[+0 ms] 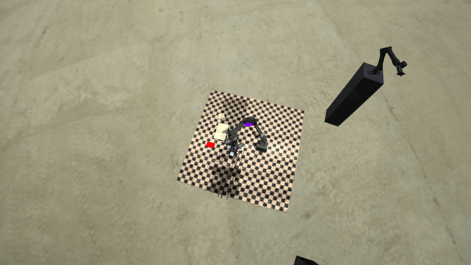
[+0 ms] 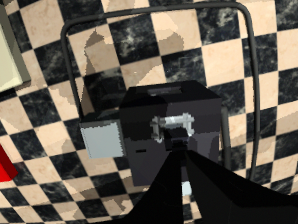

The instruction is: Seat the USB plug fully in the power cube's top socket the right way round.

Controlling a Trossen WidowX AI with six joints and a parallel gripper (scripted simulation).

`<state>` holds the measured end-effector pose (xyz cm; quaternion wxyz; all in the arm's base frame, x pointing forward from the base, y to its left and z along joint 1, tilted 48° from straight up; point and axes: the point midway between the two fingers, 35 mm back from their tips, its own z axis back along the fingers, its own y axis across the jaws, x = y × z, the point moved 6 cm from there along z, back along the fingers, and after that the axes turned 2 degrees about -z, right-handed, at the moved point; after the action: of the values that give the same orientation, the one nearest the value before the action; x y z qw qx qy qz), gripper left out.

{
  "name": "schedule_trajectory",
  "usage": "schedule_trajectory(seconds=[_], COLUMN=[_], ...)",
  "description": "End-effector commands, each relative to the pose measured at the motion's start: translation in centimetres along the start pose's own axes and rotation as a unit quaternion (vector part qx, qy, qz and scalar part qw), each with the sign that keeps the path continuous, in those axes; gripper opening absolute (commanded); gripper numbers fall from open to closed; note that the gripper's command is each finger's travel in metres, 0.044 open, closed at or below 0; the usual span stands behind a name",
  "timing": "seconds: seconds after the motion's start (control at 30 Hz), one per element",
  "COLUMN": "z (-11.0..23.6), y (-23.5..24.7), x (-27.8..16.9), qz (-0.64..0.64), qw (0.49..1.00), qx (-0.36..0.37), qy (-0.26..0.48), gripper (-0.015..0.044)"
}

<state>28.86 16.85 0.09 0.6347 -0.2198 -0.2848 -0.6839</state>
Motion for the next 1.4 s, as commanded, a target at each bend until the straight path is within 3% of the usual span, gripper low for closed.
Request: schedule_trajectory(seconds=[0.0, 1.37], z=[-0.07, -0.56], y=[0.03, 0.03], x=[0.0, 0.05], qz=[0.002, 0.002], qw=[1.0, 1.0], qx=[0.002, 0.002], qy=[-0.001, -0.001], gripper=[0.0, 0.0])
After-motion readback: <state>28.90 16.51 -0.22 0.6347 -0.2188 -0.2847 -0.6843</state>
